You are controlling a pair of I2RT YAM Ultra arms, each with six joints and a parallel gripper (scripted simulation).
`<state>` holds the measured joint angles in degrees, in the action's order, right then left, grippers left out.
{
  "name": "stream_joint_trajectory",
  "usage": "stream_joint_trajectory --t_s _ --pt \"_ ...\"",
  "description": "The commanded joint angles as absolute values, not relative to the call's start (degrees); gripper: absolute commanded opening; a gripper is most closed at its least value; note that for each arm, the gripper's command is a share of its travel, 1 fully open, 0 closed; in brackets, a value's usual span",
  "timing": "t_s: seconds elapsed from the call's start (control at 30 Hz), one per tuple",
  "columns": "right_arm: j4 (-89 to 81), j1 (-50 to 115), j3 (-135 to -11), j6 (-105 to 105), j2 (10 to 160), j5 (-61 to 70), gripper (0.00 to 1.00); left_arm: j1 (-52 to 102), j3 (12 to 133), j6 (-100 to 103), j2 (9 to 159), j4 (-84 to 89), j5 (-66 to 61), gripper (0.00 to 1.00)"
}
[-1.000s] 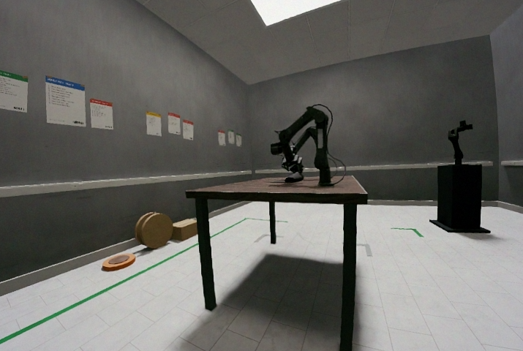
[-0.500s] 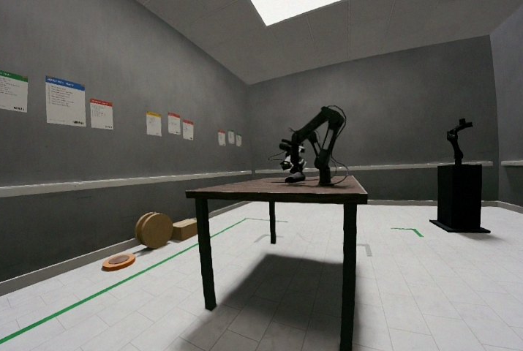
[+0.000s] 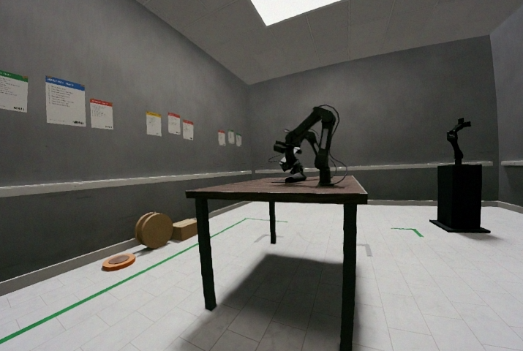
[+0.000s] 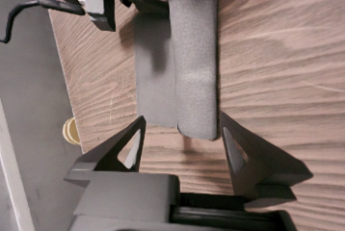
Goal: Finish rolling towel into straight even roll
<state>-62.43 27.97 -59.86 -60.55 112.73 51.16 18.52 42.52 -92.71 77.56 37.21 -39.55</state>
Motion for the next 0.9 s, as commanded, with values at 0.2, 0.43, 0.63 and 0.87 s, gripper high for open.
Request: stream_joint_trajectory --t_s 0.2,0.43,0.63,0.87 --pt "-62.8 27.3 -61.4 -61.4 112.8 52.6 0.31 17.9 37.7 -96.8 84.0 28.3 -41.5 0.98" --pt "-62.8 27.3 -61.4 -61.4 112.8 52.6 0.31 17.9 35.7 -97.3 87.8 22.8 -41.6 0.98" --pt "-62.8 27.3 -61.4 -61.4 112.8 52.6 0.31 18.1 35.6 -97.0 88.7 21.6 -41.7 0.81" --pt "-62.8 27.3 -61.4 -61.4 112.8 52.6 0.31 18.1 35.6 -97.0 88.7 21.5 -41.7 0.60"
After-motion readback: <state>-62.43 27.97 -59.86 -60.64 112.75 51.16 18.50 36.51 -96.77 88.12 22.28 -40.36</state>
